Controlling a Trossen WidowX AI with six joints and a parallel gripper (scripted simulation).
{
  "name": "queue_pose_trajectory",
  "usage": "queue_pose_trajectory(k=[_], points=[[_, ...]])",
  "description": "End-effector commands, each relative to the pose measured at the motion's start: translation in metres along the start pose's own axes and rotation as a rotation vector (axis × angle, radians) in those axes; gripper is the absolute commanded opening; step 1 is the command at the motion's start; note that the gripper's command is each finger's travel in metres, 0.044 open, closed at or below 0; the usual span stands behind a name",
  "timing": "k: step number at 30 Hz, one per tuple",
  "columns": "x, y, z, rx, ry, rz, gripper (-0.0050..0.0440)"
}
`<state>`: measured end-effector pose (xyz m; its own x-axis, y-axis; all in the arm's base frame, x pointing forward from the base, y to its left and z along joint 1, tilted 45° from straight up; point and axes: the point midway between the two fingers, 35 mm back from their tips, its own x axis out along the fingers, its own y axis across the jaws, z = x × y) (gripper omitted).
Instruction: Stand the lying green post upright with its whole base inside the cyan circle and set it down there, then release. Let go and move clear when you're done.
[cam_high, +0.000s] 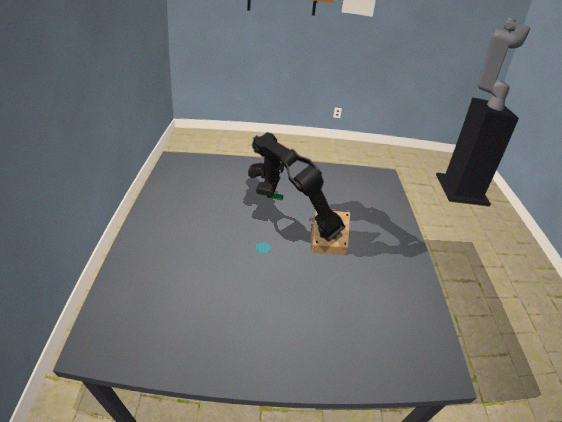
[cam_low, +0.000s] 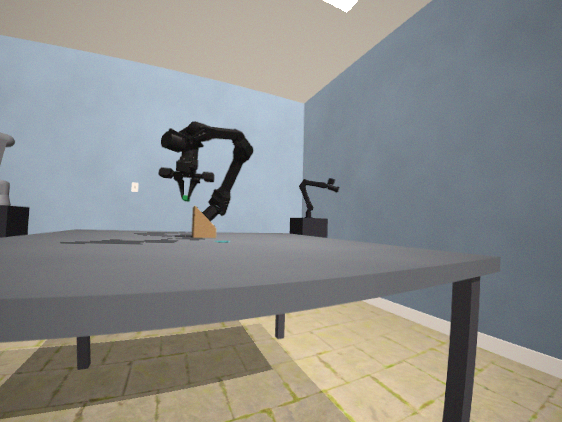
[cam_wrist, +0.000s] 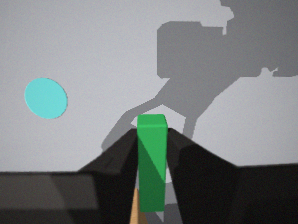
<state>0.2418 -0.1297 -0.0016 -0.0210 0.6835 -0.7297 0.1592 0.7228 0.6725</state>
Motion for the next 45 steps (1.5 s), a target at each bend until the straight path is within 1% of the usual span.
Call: queue_pose_trajectory(k=[1, 3, 5, 20, 22, 37, 39, 45], points=[[-0.004, 0.018, 0.001, 0.017, -0.011, -0.004, 0.0022], [-0.005, 0.025, 0.001, 0.026, -0.011, -0.002, 0.0022], [-0.005, 0.025, 0.001, 0.026, -0.011, -0.002, 0.0022], [-0.005, 0.074, -0.002, 0.097, -0.007, 0.01, 0.0022], [-0.005, 0.074, -0.002, 0.097, -0.007, 0.01, 0.0022], [-0.003, 0.123, -0.013, 0.169, 0.003, 0.027, 0.0022], [-0.003, 0.123, -0.013, 0.169, 0.003, 0.027, 0.0022], [-0.002, 0.137, -0.018, 0.191, 0.007, 0.034, 0.0022]])
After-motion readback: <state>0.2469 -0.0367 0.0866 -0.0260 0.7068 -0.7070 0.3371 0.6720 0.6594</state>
